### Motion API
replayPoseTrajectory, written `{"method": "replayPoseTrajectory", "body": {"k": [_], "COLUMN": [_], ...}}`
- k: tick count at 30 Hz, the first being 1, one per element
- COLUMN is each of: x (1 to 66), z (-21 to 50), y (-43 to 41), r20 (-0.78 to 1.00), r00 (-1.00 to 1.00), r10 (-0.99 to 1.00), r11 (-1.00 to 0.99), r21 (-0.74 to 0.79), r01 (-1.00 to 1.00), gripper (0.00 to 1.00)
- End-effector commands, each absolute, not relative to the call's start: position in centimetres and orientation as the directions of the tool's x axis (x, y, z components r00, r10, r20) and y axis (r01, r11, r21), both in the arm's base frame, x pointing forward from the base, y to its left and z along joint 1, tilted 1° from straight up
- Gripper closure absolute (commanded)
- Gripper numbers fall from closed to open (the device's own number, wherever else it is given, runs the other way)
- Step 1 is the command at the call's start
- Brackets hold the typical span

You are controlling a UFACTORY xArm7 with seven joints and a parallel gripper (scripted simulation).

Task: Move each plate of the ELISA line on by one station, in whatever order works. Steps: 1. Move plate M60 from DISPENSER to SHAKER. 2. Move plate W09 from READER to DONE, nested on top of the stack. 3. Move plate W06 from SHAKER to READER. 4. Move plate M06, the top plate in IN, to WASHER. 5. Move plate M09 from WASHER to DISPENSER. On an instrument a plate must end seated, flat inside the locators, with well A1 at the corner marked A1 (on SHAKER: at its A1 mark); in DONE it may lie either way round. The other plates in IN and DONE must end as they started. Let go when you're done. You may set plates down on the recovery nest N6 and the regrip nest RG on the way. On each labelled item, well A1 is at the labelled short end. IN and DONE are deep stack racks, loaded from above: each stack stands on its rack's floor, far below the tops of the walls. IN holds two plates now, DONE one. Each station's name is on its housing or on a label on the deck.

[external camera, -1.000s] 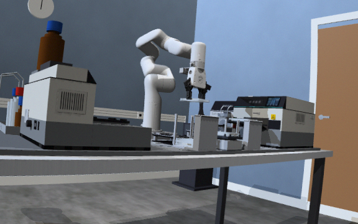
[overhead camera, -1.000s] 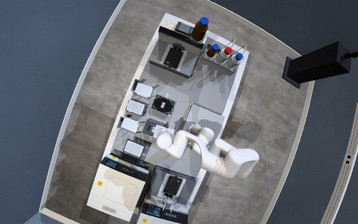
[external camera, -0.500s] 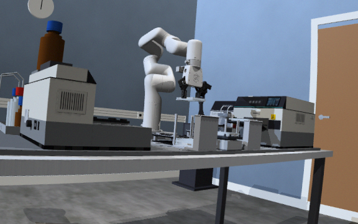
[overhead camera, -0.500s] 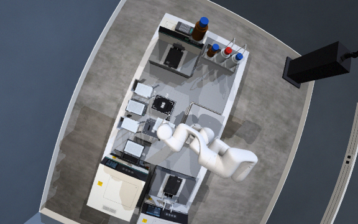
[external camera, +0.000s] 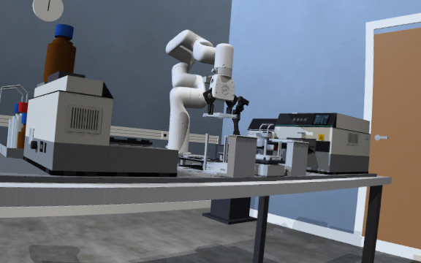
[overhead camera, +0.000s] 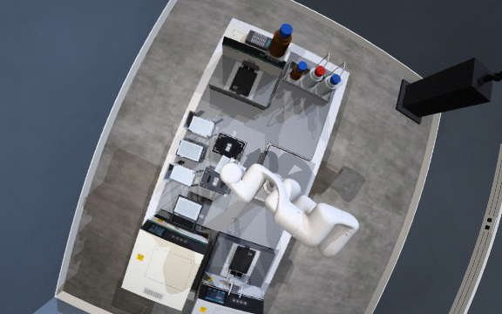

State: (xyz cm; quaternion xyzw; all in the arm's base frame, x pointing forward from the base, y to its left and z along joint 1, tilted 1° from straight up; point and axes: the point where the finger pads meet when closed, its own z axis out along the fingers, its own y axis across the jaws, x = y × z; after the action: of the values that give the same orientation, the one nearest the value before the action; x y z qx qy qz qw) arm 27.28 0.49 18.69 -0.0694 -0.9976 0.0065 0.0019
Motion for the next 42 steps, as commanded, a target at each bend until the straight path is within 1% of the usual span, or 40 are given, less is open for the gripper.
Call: {"method": "replayPoseTrajectory", "body": {"k": [1, 7, 12, 28, 36, 42], "x": [27.9, 28.4, 28.8, 30.4, 30.9, 31.6], "z": [18.8, 18.8, 18.8, 18.9, 18.9, 18.9], "y": [-0.7, -2.3, -3.3, -7.7, -9.1, -10.9], "r20": [0.000, -0.001, -0.001, -0.004, -0.004, -0.005], "r00": [-0.984, -0.971, -0.971, -0.919, -0.914, -0.883], "r10": [0.180, 0.237, 0.239, 0.394, 0.406, 0.469], "r11": [0.984, 0.971, 0.971, 0.919, 0.914, 0.883], "r21": [-0.013, -0.013, -0.013, -0.013, -0.013, -0.013], "r01": [0.180, 0.237, 0.239, 0.394, 0.406, 0.469], "gripper": [1.00, 1.00, 1.00, 1.00, 1.00, 1.00]}}
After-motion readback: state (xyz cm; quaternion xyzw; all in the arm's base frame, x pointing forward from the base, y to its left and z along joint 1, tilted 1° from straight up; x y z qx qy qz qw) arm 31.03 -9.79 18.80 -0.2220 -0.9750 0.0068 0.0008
